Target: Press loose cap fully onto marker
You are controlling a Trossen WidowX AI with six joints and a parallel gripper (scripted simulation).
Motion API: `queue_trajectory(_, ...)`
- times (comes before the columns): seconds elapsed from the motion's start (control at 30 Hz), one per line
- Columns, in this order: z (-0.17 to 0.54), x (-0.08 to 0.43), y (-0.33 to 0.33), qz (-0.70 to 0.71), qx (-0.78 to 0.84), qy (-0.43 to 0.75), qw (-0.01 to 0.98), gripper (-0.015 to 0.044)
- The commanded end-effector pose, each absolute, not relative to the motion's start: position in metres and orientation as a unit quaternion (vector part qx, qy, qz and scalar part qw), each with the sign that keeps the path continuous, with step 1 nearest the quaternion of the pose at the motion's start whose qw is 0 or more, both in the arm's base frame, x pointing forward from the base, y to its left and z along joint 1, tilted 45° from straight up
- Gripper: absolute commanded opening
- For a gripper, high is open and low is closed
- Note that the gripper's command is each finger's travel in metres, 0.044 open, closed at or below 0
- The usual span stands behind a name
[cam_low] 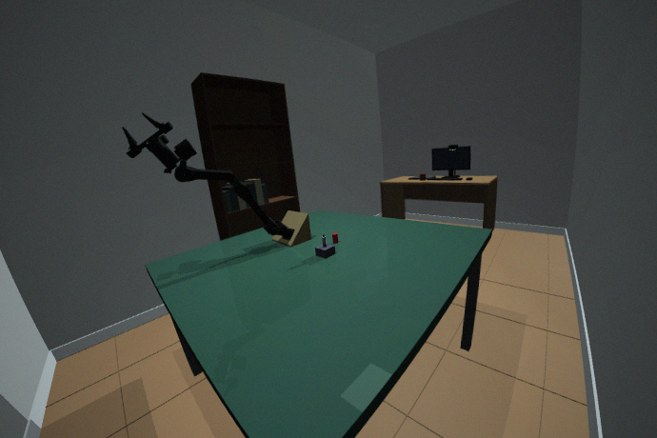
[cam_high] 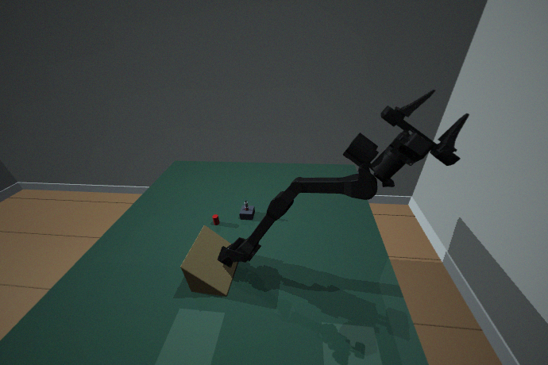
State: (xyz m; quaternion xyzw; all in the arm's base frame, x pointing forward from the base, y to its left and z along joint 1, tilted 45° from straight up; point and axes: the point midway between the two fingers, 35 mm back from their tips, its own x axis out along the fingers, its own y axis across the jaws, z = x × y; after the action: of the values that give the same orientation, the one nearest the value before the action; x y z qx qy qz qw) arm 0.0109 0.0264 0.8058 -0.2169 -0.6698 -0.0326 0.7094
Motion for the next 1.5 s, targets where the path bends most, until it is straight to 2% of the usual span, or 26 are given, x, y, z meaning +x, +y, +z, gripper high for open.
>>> queue_trajectory(0.0, 0.806, 0.01, 0.025, -0.034, -0.215, -0.671, 0.709, 0.0374)
queue_trajectory(0.17, 0.807, -0.002, -0.014, -0.061, -0.17, -0.685, 0.706, 0.0243)
queue_trajectory(0.4, 0.802, -0.011, -0.078, -0.076, -0.072, -0.71, 0.696, 0.024)
queue_trajectory(0.67, 0.789, 0.002, -0.151, -0.118, 0.027, -0.708, 0.696, 0.024)
queue_trajectory(1.03, 0.736, 0.075, -0.264, -0.206, 0.186, -0.635, 0.721, 0.024)
queue_trajectory(1.27, 0.683, 0.151, -0.314, -0.261, 0.263, -0.547, 0.751, 0.024)
queue_trajectory(1.47, 0.634, 0.221, -0.328, -0.277, 0.332, -0.466, 0.772, 0.024)
